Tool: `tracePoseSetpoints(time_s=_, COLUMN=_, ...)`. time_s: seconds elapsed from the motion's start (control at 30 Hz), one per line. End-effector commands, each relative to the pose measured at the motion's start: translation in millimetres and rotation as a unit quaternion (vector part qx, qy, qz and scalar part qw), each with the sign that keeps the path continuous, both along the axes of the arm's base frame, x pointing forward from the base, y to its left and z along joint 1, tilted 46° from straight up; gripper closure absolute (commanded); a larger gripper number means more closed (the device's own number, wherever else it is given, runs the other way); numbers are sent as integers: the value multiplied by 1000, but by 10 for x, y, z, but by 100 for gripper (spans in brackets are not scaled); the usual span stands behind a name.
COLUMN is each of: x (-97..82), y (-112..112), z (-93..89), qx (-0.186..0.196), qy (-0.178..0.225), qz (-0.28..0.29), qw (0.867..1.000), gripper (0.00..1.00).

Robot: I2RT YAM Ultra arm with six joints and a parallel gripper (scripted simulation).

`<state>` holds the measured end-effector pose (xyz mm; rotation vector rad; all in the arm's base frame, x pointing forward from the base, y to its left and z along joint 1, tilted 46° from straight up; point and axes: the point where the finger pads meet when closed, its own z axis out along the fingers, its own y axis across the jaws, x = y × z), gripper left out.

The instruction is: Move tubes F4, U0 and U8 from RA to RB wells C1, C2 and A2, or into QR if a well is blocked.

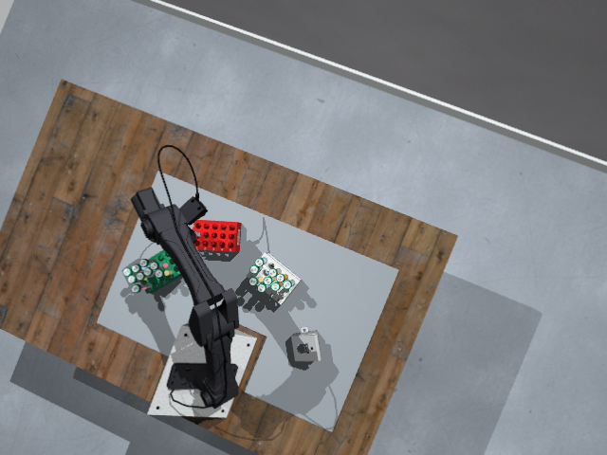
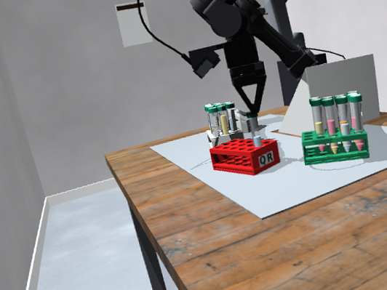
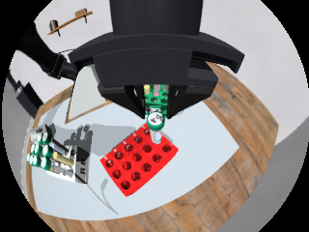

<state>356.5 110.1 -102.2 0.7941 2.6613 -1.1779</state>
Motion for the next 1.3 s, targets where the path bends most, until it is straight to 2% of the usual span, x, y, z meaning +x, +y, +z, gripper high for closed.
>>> tracePoseSetpoints(time_s=0.0, x=57, y=82, z=98, qx=4, qy=-19, qz=20, qw=1000, gripper=70)
tracePoseSetpoints(time_s=0.73, x=61, y=-20, z=49, qx=4, qy=-19, qz=14, qw=1000, gripper=70)
tracePoseSetpoints(time_s=0.97, x=155, y=94, z=94, qx=14, qy=-36, qz=19, qw=999, gripper=70)
tracePoseSetpoints(time_s=1.0, x=164, y=100, z=98, qx=15, qy=-37, qz=19, qw=999, gripper=100)
tracePoseSetpoints(time_s=1.27, x=160, y=98, z=96, qx=15, qy=-37, qz=19, qw=999, gripper=100)
